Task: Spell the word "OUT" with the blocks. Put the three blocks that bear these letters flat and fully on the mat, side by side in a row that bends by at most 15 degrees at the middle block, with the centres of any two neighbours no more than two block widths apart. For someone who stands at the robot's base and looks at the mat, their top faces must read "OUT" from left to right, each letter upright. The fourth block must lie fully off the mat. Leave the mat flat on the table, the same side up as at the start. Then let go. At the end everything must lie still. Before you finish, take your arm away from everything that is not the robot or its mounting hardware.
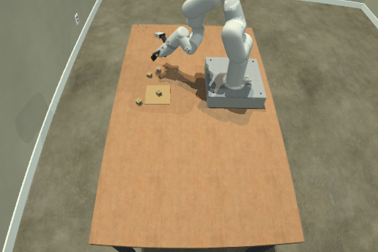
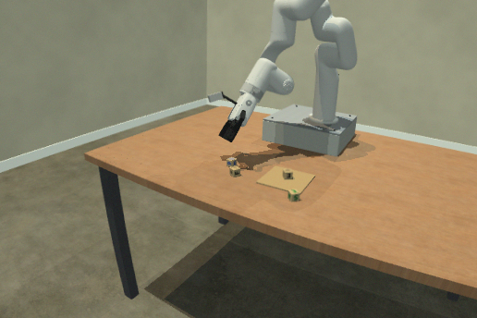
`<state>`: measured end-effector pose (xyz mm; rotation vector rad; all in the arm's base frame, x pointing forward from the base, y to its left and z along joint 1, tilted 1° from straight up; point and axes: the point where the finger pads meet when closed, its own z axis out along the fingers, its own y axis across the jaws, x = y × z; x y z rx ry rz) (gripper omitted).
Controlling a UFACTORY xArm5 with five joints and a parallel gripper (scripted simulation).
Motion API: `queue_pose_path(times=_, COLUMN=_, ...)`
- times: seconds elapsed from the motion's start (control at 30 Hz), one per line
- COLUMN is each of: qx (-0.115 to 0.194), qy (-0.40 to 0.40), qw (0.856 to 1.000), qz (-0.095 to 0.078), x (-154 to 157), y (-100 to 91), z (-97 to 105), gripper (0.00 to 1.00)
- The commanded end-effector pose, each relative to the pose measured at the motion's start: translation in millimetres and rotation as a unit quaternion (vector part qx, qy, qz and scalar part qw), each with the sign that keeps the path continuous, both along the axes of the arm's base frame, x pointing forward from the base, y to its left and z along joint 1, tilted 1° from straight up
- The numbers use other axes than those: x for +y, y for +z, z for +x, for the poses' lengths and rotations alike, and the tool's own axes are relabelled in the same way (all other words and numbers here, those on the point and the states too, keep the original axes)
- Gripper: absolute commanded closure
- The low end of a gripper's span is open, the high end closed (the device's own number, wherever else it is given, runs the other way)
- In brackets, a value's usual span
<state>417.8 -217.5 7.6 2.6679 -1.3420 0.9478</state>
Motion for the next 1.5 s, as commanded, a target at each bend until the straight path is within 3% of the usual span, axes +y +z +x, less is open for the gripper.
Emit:
queue_pose_path(times=0.0, qx=-0.001, qy=0.000, qw=1.000, qz=-0.001, x=-0.5, y=0.9, z=0.9, gripper=0.00)
queue_pose_path(times=1.23, qx=-0.001, qy=-0.001, qw=1.000, qz=0.001, x=-0.5, y=0.8, z=1.1, gripper=0.00)
queue_pose_path(times=1.33, qx=0.007, qy=-0.015, qw=1.000, qz=0.016, x=-0.7, y=-0.5, z=3.6, gripper=0.00)
queue_pose_path(times=1.47, qx=0.032, qy=-0.061, qw=0.996, qz=0.063, x=-0.3, y=-2.2, z=10.1, gripper=0.00)
